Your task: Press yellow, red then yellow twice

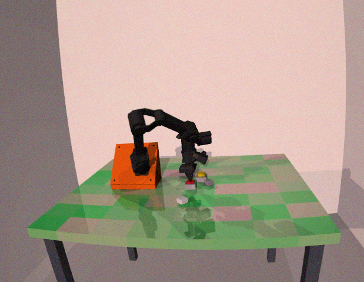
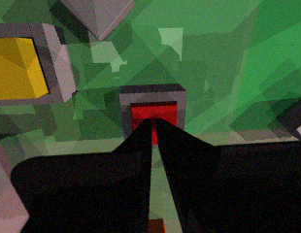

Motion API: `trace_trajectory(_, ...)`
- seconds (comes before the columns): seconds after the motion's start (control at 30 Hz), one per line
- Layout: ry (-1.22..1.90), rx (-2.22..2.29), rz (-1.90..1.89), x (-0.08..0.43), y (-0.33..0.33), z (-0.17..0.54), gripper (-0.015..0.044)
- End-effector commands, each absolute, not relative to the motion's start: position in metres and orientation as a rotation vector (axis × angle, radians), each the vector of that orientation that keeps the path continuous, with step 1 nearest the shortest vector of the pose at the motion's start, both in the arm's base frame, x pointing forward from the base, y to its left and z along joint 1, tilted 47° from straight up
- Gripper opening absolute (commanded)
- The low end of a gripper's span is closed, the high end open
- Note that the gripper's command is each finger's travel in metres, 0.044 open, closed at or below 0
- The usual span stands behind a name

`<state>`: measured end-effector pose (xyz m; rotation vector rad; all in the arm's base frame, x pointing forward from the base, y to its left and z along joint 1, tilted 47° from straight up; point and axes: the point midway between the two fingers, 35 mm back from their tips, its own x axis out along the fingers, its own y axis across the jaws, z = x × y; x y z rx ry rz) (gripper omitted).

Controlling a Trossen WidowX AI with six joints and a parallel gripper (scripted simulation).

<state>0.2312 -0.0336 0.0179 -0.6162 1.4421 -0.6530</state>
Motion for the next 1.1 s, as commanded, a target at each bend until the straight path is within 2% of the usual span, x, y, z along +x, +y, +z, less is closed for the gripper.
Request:
trace_trajectory(0.0,1.443,-0.617,-0.653,0.231,-0.032,0.020,0.0020)
trace_trajectory(0.5,1.450,-0.626,-0.652,0.228,0.035,0.082,0.0020)
trace_trajectory(0.83,1.448,-0.621,-0.650,0.273,0.093,0.022,0.0020)
trace_trajectory(0.97,1.447,-0.621,-0.650,0.274,0.092,0.019,0.0020)
trace_trajectory(1.07,1.447,-0.621,-0.650,0.276,0.066,-0.006,0.0020)
